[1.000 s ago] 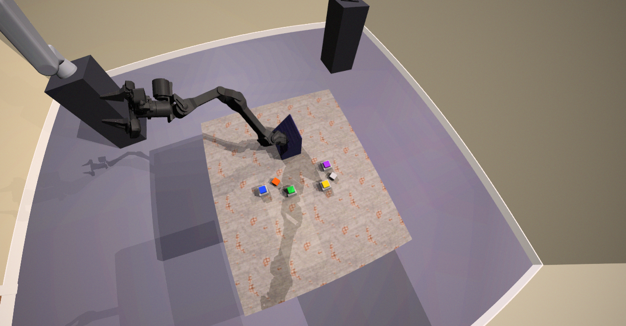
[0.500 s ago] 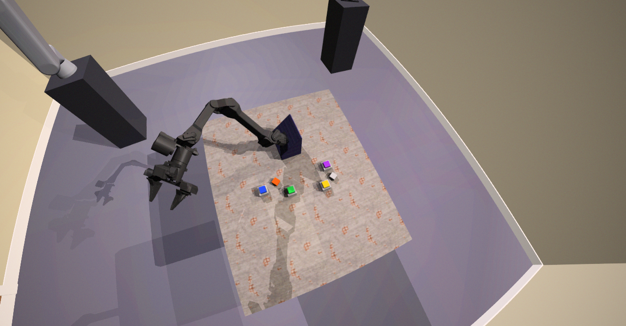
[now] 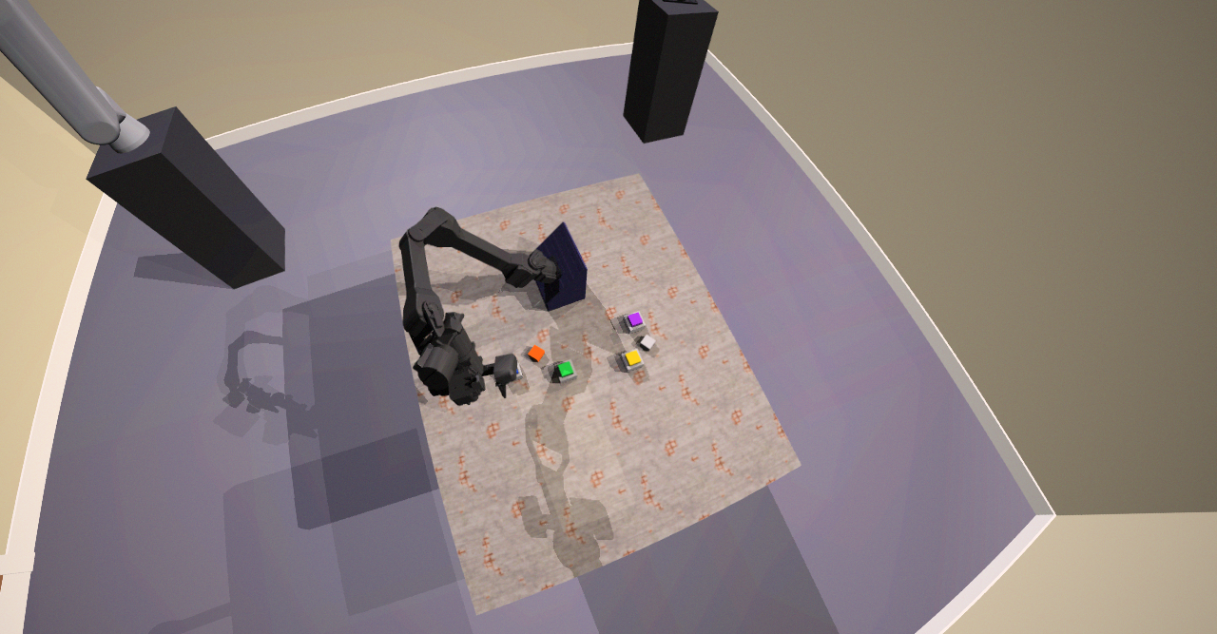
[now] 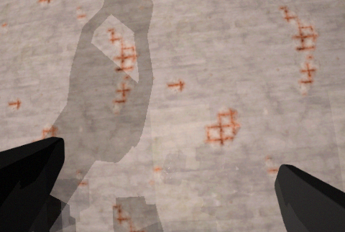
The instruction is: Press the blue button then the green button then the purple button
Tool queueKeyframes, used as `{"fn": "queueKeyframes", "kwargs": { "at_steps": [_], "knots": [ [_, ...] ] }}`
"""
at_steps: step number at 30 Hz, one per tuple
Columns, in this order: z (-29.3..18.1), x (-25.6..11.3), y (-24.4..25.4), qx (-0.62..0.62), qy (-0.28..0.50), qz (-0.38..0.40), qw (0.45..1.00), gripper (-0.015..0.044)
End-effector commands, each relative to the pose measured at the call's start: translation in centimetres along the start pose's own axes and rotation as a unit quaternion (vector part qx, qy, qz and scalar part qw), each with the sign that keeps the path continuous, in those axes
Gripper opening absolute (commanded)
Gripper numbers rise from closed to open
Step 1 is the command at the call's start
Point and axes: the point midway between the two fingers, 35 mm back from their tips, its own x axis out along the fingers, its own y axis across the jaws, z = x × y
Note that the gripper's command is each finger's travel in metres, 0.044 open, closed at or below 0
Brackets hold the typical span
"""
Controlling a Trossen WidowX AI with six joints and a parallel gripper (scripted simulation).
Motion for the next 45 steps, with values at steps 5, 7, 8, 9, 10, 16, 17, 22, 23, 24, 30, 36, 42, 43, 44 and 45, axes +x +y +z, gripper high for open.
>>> {"fn": "queueKeyframes", "kwargs": {
  "at_steps": [5, 7, 8, 9, 10, 16, 17, 22, 23, 24, 30, 36, 42, 43, 44, 45],
  "knots": [
    [-11.7, 1.0, 3.8, -0.119, 0.244, -0.066, 0.96, 0.04],
    [-11.7, 1.0, 3.8, -0.119, 0.244, -0.066, 0.96, 0.04],
    [-11.7, 1.0, 3.8, -0.119, 0.244, -0.066, 0.96, 0.04],
    [-11.7, 1.0, 3.8, -0.119, 0.244, -0.066, 0.96, 0.04],
    [-11.7, 1.0, 3.8, -0.119, 0.244, -0.066, 0.96, 0.04],
    [-13.6, 4.9, 3.1, -0.119, 0.244, -0.065, 0.96, 0.0269],
    [-14.0, 5.7, 2.8, -0.119, 0.244, -0.066, 0.96, 0.0242],
    [-14.5, 6.3, 2.6, -0.119, 0.243, -0.068, 0.96, 0.0111],
    [-14.5, 6.3, 2.6, -0.119, 0.243, -0.068, 0.96, 0.0085],
    [-14.5, 6.3, 2.6, -0.119, 0.243, -0.068, 0.96, 0.0059],
    [-14.5, 6.3, 2.6, -0.119, 0.243, -0.068, 0.96, 0.002],
    [-14.6, 6.5, 2.6, -0.119, 0.243, -0.068, 0.96, 0.002],
    [-15.0, 7.4, 2.4, -0.119, 0.243, -0.068, 0.96, 0.002],
    [-15.0, 7.5, 2.4, -0.119, 0.243, -0.068, 0.96, 0.002],
    [-15.1, 7.7, 2.3, -0.119, 0.243, -0.068, 0.96, 0.002],
    [-15.2, 7.8, 2.3, -0.119, 0.243, -0.068, 0.96, 0.002]
  ]
}}
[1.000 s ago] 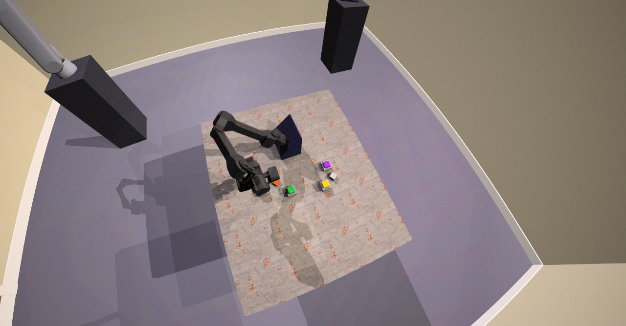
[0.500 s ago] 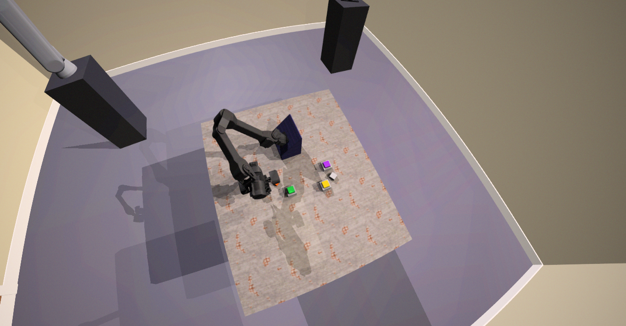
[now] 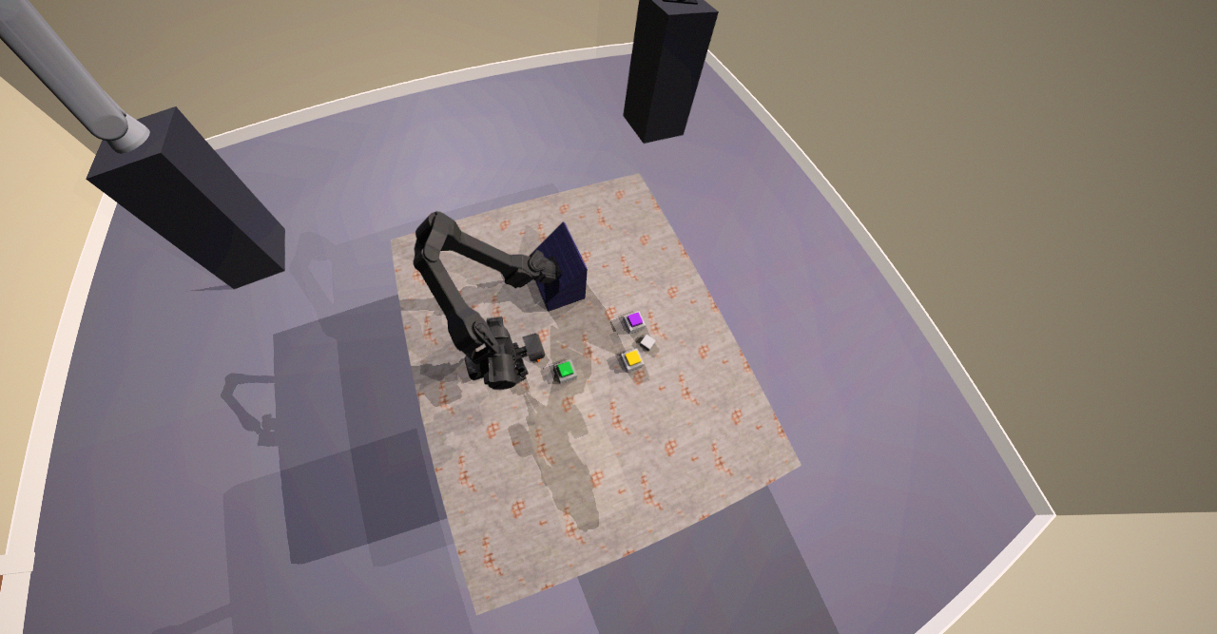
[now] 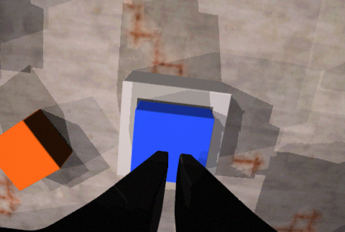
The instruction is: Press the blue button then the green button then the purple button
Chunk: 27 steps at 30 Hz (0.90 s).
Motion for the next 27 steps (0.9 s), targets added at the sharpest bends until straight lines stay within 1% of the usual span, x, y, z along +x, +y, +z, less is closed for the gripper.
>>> {"fn": "queueKeyframes", "kwargs": {
  "at_steps": [1, 11, 27],
  "knots": [
    [-0.1, 0.7, 0.1, -0.003, 0.002, 0.001, 1.0, 0.002],
    [-0.2, 2.1, 0.1, -0.003, 0.002, 0.0, 1.0, 0.002],
    [-0.2, 2.2, 0.1, -0.003, 0.002, 0.0, 1.0, 0.002]
  ]
}}
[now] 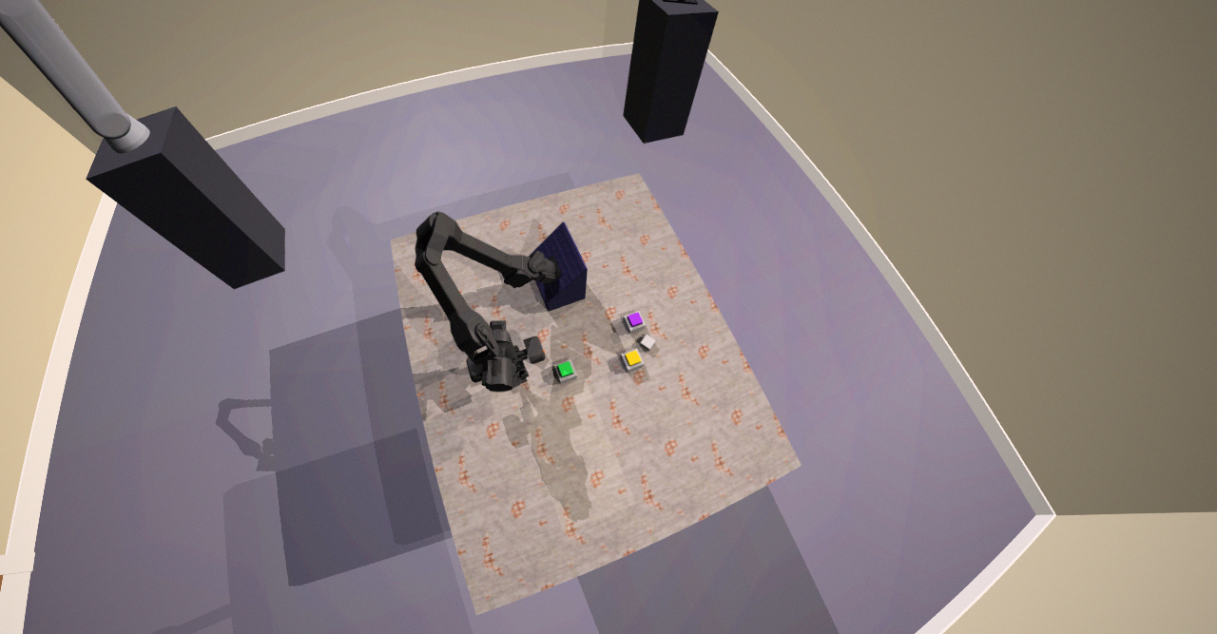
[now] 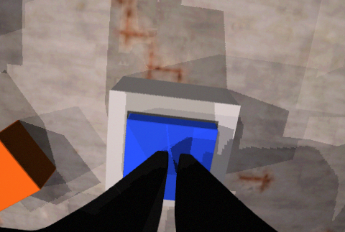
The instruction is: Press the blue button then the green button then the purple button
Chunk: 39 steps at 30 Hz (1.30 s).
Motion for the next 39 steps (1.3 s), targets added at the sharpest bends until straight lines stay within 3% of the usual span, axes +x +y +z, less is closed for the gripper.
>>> {"fn": "queueKeyframes", "kwargs": {
  "at_steps": [1, 11, 17, 21, 30, 34, 39],
  "knots": [
    [-0.1, 0.1, 0.1, -0.002, 0.001, 0.003, 1.0, 0.002],
    [0.1, -4.0, 0.2, -0.003, 0.001, 0.005, 1.0, 0.002],
    [0.0, -9.3, 0.2, -0.003, 0.002, 0.005, 1.0, 0.002],
    [0.5, -9.4, 0.9, -0.003, 0.002, 0.007, 1.0, 0.002],
    [4.8, -9.5, 12.9, -0.003, 0.001, 0.009, 1.0, 0.002],
    [4.9, -9.5, 13.8, -0.002, 0.001, 0.008, 1.0, 0.002],
    [5.0, -4.3, 13.9, -0.002, 0.001, 0.008, 1.0, 0.002]
  ]
}}
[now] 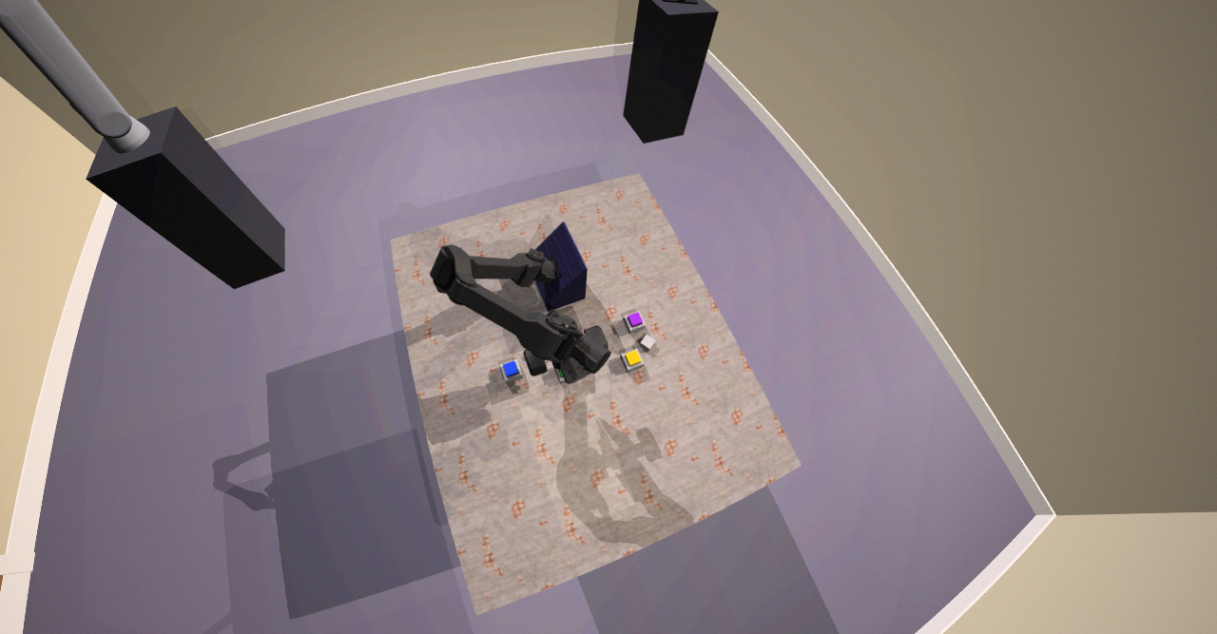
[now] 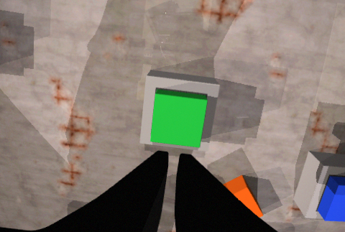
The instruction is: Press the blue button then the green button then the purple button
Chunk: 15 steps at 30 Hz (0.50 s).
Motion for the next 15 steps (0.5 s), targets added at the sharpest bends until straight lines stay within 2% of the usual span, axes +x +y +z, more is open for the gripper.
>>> {"fn": "queueKeyframes", "kwargs": {
  "at_steps": [1, 15],
  "knots": [
    [-0.7, 3.9, -0.3, -0.002, 0.013, -0.009, 1.0, 0.002],
    [-0.7, 5.6, -0.4, -0.002, 0.013, -0.009, 1.0, 0.002]
  ]
}}
